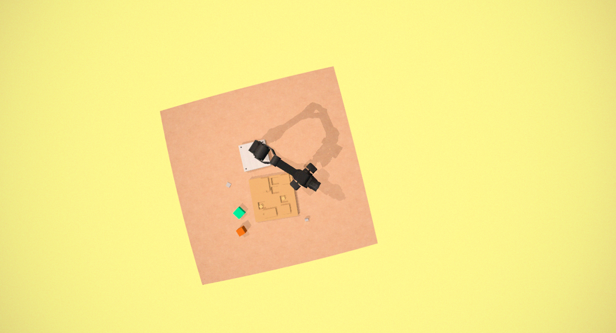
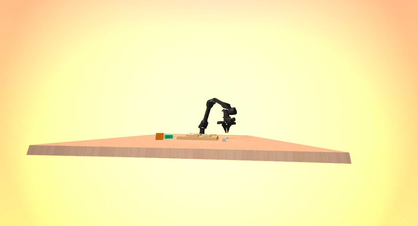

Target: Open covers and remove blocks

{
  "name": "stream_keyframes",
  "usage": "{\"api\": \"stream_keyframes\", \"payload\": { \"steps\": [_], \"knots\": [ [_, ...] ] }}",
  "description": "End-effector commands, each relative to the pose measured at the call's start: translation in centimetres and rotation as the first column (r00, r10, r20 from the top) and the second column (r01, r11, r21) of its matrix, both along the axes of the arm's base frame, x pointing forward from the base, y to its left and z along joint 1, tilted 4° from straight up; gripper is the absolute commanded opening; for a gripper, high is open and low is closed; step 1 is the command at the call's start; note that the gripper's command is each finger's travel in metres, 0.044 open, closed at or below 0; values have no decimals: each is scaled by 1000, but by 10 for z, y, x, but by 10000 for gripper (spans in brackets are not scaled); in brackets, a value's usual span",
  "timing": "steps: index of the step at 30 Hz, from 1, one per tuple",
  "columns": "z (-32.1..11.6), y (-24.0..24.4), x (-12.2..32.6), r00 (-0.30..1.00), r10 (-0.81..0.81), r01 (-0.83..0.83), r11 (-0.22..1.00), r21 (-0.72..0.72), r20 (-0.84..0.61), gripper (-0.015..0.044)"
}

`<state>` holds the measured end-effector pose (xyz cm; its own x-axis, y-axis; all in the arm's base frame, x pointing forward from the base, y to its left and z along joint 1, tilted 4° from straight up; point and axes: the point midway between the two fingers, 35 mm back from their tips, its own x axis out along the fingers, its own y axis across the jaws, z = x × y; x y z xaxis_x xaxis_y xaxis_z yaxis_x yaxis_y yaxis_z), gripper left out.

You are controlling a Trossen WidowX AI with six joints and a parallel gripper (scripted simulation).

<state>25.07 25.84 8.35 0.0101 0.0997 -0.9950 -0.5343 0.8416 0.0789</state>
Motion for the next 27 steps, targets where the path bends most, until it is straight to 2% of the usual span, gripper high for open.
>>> {"api": "stream_keyframes", "payload": {
  "steps": [1,27],
  "knots": [
    [-11,-1,-1,1000,-5,5,1000,-12,-7,80],
    [-50,-1,-5,1000,-5,5,1000,-12,-8,80]
  ]
}}
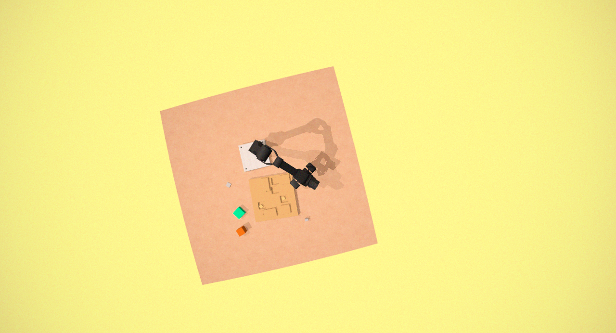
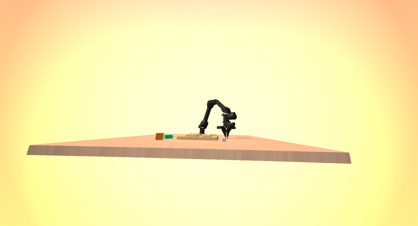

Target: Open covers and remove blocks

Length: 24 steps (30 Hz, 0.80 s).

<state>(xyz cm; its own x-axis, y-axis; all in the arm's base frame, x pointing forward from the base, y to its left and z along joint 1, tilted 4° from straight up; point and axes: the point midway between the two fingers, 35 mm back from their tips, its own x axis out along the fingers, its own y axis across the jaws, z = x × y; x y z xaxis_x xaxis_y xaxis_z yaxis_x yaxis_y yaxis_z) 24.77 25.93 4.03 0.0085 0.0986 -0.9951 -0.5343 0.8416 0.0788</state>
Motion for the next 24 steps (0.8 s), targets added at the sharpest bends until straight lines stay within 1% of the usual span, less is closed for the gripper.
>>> {"api": "stream_keyframes", "payload": {
  "steps": [1,5,18,19,24],
  "knots": [
    [-7,-2,-2,1000,-5,5,1000,-11,-6,80],
    [-7,-2,-2,1000,-5,5,1000,-11,-6,80],
    [-3,-1,-1,1000,0,0,1000,-3,-3,421],
    [-2,-1,-1,1000,0,0,1000,-4,-3,440],
    [13,-1,0,1000,-1,1,1000,-5,-4,440]
  ]
}}
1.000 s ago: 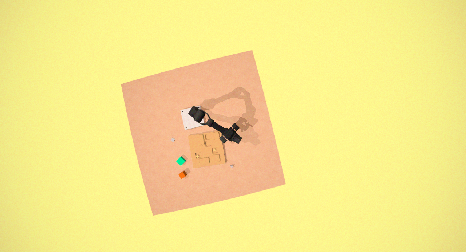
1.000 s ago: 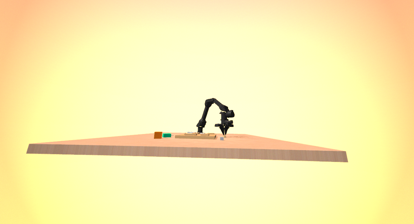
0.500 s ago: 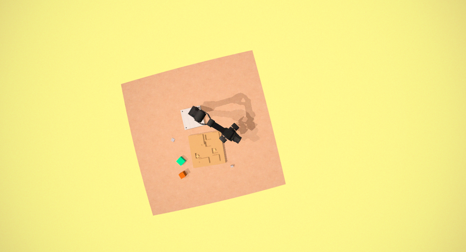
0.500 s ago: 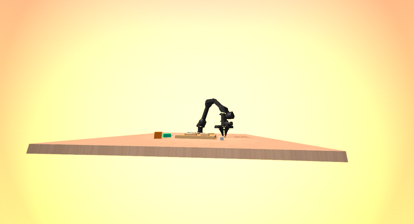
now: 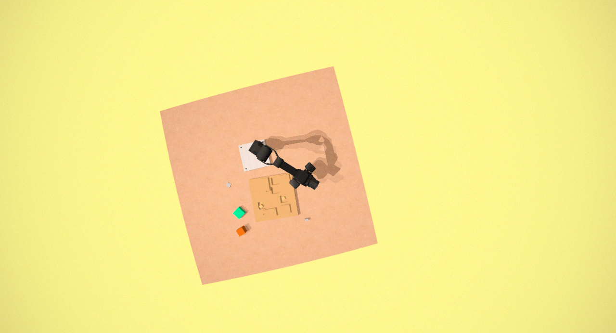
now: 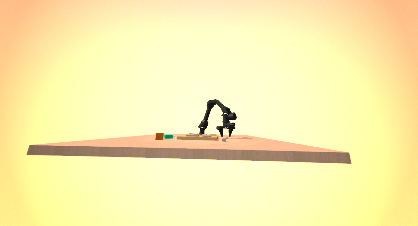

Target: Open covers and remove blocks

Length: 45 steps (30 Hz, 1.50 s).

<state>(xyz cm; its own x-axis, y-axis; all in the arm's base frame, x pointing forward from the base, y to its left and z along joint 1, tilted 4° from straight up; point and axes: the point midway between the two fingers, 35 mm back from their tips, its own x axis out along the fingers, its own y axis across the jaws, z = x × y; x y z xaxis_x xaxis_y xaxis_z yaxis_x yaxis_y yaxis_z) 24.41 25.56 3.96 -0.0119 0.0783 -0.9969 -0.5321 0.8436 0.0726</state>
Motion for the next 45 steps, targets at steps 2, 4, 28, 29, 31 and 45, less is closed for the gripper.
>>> {"api": "stream_keyframes", "payload": {
  "steps": [2,4,28,29,31,45],
  "knots": [
    [20,2,4,1000,-1,1,1000,15,16,440],
    [27,2,4,1000,-1,1,1000,14,16,440],
    [72,-10,8,998,-61,61,998,7,12,335],
    [72,-13,11,996,-93,93,996,5,11,309],
    [71,-22,18,985,-173,173,985,1,7,256],
    [66,-80,70,673,-739,739,673,-24,-24,0]
  ]
}}
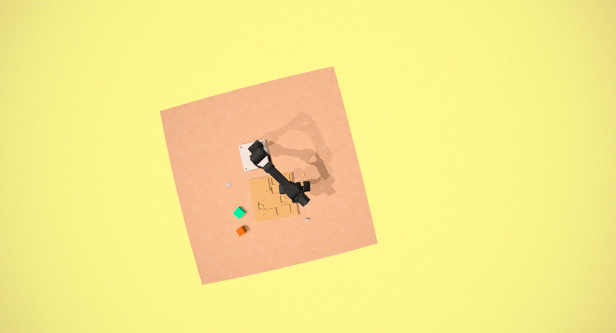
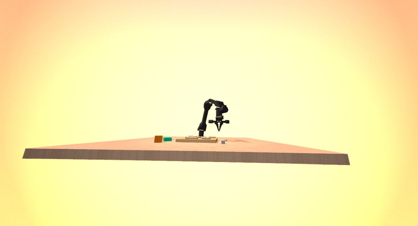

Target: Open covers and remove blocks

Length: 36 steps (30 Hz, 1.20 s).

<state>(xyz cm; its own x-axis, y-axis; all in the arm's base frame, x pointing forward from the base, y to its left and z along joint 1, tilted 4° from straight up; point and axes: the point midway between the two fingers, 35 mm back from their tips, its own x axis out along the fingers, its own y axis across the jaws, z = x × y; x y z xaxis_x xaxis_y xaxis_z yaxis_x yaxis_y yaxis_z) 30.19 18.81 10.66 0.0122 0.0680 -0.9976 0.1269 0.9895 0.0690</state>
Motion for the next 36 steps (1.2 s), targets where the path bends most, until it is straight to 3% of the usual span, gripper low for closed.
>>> {"api": "stream_keyframes", "payload": {
  "steps": [1,10,19,36],
  "knots": [
    [-1,-17,16,981,-192,192,981,-3,-9,0],
    [-3,-58,43,802,-597,597,802,-11,-35,0],
    [-6,-104,65,464,-884,884,466,-28,-56,0],
    [-11,-187,89,555,-830,830,557,-24,-50,0]
  ]
}}
